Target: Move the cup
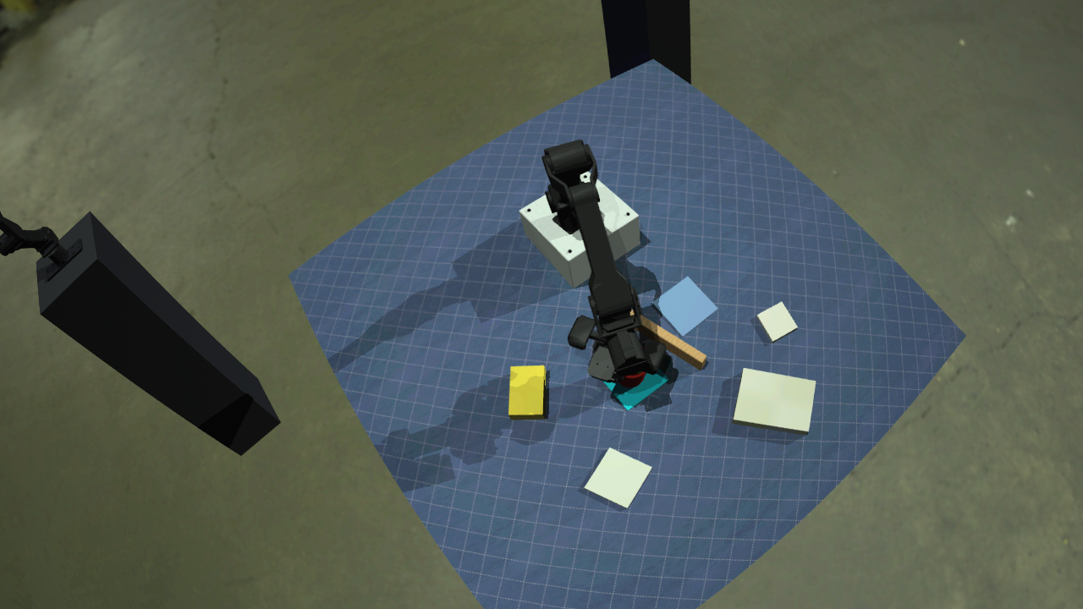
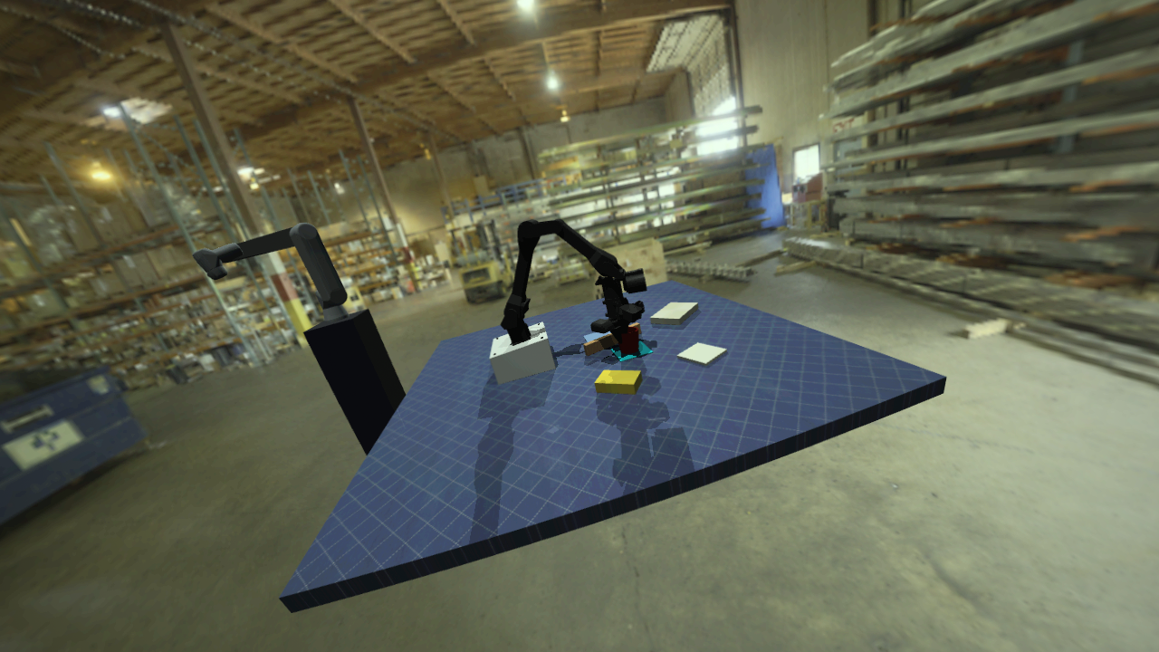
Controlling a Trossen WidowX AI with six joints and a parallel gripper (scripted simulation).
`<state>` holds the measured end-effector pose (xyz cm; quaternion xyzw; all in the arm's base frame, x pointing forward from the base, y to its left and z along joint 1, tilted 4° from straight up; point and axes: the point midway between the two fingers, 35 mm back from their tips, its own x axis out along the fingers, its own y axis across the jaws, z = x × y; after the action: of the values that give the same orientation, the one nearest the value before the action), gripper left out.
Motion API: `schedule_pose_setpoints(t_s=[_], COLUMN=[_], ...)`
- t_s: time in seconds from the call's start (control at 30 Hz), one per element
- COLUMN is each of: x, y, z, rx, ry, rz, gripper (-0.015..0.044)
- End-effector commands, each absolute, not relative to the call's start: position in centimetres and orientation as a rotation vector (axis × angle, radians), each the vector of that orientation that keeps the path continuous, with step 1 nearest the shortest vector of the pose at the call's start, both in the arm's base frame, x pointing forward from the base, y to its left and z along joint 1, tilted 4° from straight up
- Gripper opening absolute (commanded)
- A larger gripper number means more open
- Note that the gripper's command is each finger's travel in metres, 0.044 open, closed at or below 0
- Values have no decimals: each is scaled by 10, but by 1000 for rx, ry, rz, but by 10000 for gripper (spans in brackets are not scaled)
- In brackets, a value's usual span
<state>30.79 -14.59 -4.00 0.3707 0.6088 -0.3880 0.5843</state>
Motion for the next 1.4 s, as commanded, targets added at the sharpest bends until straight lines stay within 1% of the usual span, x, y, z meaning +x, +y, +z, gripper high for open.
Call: schedule_pose_setpoints(t_s=[0.0, 0.27, 1.27, 1.37], x=[308, 309, 306, 306], y=[-146, -146, -142, -142], z=[-39, -36, 10, 6], rx=[865, 864, 859, 859], ry=[1420, 1420, 1423, 1432], rz=[-905, -905, -905, -902], gripper=[128, 128, 128, 206])
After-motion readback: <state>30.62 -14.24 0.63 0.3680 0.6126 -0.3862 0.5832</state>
